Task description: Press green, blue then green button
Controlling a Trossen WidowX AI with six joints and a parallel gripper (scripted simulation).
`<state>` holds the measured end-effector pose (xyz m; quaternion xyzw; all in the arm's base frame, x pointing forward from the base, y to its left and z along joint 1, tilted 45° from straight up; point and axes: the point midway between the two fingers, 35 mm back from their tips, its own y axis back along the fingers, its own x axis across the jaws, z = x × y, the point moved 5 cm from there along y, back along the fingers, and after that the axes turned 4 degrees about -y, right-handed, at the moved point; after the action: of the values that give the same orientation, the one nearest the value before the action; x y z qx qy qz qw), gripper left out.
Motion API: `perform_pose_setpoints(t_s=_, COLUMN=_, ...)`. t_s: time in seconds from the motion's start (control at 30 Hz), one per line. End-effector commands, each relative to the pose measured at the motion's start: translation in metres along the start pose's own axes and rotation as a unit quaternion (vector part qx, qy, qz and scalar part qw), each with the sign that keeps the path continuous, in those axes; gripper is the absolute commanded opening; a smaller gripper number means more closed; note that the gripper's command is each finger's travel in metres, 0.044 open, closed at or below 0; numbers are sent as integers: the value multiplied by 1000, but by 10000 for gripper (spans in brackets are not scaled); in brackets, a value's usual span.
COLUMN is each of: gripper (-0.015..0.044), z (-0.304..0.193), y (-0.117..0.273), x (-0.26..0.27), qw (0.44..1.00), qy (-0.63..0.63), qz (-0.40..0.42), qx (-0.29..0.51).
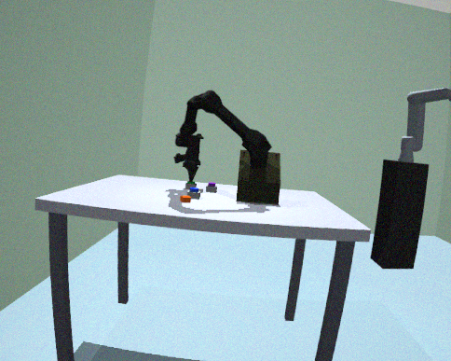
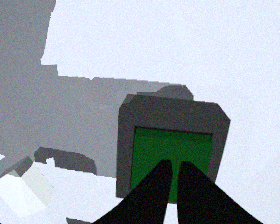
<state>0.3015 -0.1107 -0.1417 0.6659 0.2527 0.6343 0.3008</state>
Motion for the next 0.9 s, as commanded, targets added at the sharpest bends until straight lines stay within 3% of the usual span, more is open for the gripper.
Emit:
perform_pose_setpoints(t_s=0.0, gripper=20, z=-2, y=-2, x=1, qw=1000, qy=-3, qz=4, qx=1)
perform_pose_setpoints(t_s=0.4, gripper=20, z=-2, y=-2, x=1, qw=1000, qy=-3, qz=4, qx=1)
perform_pose_setpoints(t_s=0.53, gripper=20, z=-1, y=31, x=0, qw=1000, qy=-3, qz=3, qx=1)
perform_pose_setpoints(t_s=0.7, gripper=20, z=-1, y=31, x=0, qw=1000, qy=-3, qz=3, qx=1)
perform_pose_setpoints(t_s=0.87, gripper=151, z=18, y=50, x=55, qw=1000, qy=-6, qz=-10, qx=1)
